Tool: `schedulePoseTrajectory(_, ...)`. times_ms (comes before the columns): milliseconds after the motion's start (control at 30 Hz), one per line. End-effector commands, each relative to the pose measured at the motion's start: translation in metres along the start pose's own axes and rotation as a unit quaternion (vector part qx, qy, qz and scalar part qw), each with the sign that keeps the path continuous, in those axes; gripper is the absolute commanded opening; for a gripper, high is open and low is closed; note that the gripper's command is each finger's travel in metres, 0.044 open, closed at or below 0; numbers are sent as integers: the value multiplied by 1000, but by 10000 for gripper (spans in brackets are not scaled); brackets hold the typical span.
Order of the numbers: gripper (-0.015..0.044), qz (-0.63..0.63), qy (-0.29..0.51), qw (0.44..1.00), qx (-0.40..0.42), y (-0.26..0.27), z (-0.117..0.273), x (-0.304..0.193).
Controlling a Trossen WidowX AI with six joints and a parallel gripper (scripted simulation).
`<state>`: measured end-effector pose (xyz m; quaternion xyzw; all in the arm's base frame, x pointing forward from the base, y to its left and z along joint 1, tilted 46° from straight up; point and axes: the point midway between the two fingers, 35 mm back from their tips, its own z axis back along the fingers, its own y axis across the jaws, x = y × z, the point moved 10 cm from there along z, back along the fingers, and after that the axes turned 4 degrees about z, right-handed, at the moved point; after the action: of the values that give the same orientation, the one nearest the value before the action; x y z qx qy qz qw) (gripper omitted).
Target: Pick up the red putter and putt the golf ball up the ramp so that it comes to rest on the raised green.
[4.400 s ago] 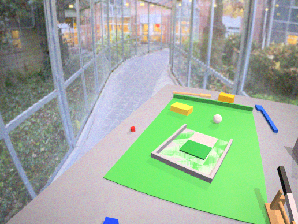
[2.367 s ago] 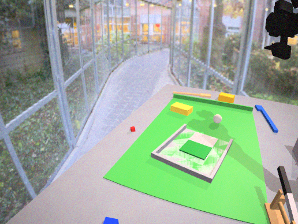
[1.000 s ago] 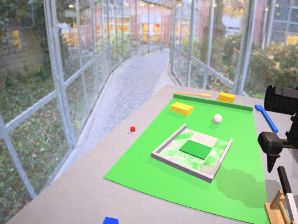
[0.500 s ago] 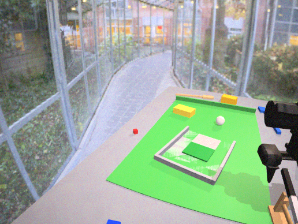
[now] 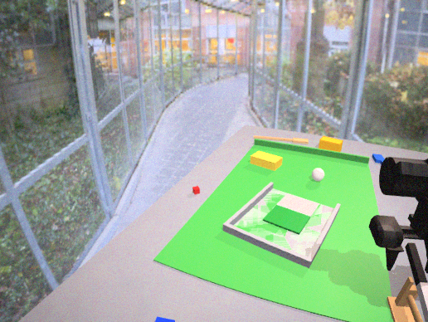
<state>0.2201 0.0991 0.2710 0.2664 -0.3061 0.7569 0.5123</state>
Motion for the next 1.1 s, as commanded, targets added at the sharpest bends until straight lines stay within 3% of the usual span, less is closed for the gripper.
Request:
schedulePoseTrajectory(0, 282, 1, 0, 1000, 1, 0, 0, 0)
schedulePoseTrajectory(300, 46, 1, 0, 1000, 1, 0, 0, 0)
schedulePoseTrajectory(600, 0, -4, 2, 1000, -7, 0, 9, 0)
schedulePoseTrajectory(1067, 0, -53, 24, 996, -74, 16, 84, 8)
